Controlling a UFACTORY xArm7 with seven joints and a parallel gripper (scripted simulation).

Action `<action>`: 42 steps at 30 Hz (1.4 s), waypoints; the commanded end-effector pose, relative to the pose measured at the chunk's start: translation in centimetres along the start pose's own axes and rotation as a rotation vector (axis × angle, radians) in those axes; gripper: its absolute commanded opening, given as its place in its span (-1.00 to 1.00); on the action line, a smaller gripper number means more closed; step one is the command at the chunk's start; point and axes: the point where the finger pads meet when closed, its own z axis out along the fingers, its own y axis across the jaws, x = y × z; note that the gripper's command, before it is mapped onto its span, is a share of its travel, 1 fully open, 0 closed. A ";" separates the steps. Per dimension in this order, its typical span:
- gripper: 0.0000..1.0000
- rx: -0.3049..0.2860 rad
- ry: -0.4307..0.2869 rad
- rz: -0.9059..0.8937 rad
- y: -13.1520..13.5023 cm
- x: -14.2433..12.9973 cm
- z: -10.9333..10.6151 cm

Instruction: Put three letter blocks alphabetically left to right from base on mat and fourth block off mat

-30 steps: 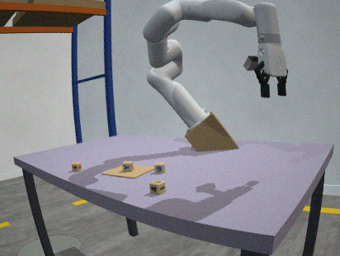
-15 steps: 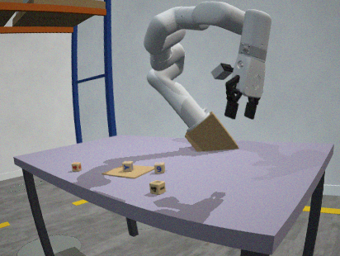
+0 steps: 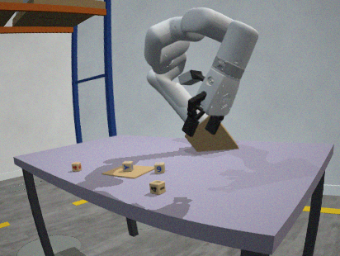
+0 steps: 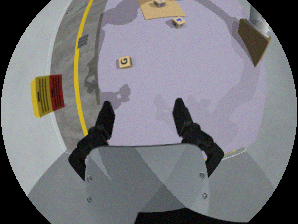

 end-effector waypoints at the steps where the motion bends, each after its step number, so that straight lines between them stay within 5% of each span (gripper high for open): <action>1: 1.00 -0.002 0.007 -0.003 -0.2 0.0 -0.3; 12: 1.00 -0.002 0.007 -0.003 -0.2 0.0 -0.3; 14: 1.00 -0.014 0.116 -0.039 -3.1 2.8 2.7; 34: 1.00 -0.014 0.116 -0.039 -3.1 2.8 2.7; 36: 1.00 -0.036 0.197 -0.064 -4.8 5.2 4.7; 42: 1.00 -0.036 0.197 -0.064 -4.8 5.2 4.7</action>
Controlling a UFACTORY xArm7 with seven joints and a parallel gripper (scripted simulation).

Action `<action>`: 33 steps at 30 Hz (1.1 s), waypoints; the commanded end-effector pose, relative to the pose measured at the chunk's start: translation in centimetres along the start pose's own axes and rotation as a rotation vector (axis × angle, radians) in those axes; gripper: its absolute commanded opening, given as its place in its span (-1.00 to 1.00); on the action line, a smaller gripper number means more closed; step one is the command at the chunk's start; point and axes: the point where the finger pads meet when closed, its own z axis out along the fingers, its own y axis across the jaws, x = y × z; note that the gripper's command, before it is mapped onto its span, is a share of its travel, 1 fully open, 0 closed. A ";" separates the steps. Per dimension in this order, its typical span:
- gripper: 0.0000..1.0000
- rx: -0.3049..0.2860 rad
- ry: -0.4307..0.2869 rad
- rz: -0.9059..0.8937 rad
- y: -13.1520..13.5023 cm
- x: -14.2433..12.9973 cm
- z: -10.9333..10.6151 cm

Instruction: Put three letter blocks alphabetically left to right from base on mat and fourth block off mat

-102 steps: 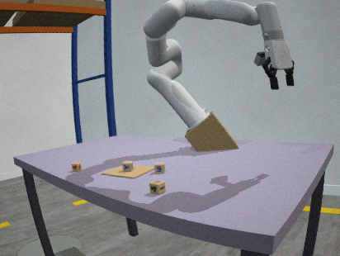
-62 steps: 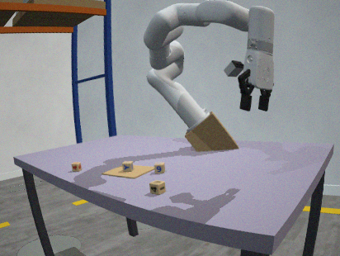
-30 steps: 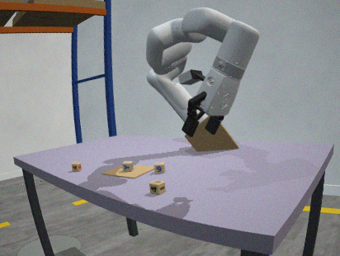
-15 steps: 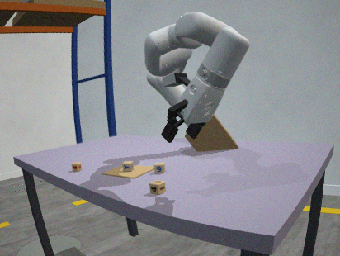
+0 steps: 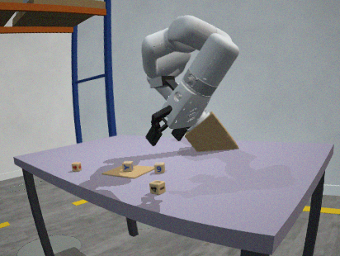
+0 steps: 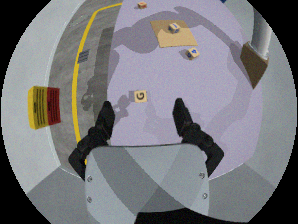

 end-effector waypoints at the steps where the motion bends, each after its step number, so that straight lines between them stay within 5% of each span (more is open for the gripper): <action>1: 1.00 0.001 0.000 -0.002 0.0 0.0 -0.4; 33: 1.00 -0.018 0.049 -0.018 -0.8 1.4 1.1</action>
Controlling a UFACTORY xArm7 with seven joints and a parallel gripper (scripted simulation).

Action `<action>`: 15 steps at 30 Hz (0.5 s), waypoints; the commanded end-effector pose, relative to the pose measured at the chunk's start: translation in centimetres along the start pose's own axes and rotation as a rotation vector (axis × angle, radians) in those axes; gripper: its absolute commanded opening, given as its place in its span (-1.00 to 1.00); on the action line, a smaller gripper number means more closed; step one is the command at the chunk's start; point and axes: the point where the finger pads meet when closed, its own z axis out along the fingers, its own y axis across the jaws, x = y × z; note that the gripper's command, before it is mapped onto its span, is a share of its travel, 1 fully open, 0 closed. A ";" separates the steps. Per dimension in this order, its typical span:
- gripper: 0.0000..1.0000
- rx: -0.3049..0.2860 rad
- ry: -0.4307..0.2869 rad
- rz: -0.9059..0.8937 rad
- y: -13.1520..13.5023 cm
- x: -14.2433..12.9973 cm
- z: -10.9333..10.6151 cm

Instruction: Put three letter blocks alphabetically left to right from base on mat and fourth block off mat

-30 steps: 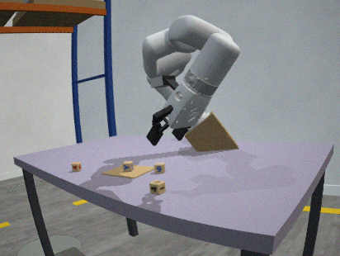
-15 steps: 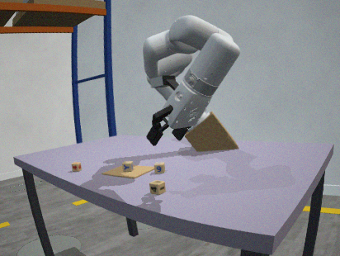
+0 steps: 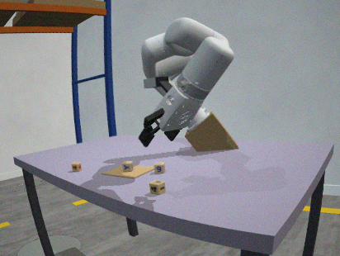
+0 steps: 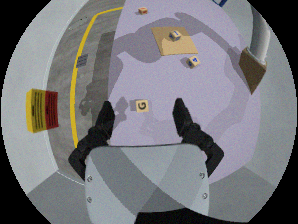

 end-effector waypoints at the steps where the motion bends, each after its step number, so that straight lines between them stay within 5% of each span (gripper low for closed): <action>1: 1.00 0.001 -0.003 0.003 -0.1 0.1 -0.2; 15: 1.00 -0.010 0.021 -0.004 -0.4 0.8 0.5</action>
